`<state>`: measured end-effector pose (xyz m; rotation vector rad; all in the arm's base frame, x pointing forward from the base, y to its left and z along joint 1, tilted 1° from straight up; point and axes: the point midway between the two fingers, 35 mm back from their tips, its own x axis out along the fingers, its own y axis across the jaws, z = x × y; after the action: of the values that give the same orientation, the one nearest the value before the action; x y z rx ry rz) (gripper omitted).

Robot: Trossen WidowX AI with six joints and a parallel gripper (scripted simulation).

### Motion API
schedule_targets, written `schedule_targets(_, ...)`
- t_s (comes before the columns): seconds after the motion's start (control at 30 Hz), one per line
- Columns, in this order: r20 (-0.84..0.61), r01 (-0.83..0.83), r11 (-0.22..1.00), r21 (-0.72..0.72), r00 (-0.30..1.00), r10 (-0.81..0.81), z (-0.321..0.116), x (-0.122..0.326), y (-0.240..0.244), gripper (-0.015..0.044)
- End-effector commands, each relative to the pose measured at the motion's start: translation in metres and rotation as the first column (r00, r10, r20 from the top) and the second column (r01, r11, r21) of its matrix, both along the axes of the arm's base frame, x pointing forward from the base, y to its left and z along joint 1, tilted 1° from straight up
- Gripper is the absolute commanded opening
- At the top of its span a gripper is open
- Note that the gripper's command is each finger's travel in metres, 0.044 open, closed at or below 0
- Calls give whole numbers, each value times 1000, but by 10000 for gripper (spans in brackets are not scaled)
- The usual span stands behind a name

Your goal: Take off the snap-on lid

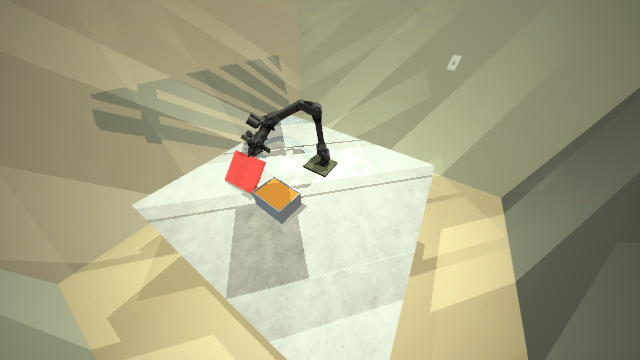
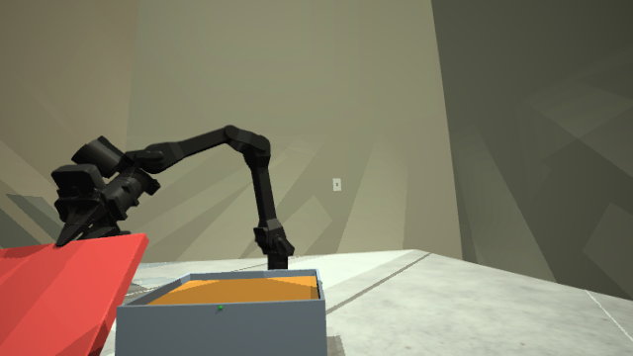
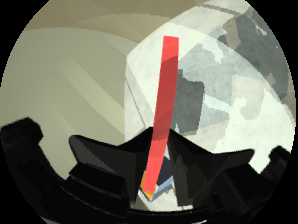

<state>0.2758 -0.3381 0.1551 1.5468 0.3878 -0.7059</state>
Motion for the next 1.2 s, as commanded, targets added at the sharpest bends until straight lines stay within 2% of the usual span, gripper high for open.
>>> schedule_targets(0.0,5,-5,1000,3,1000,5,-4,0,1,0)
schedule_targets(1.17,5,-5,1000,3,1000,5,-32,1,1,0)
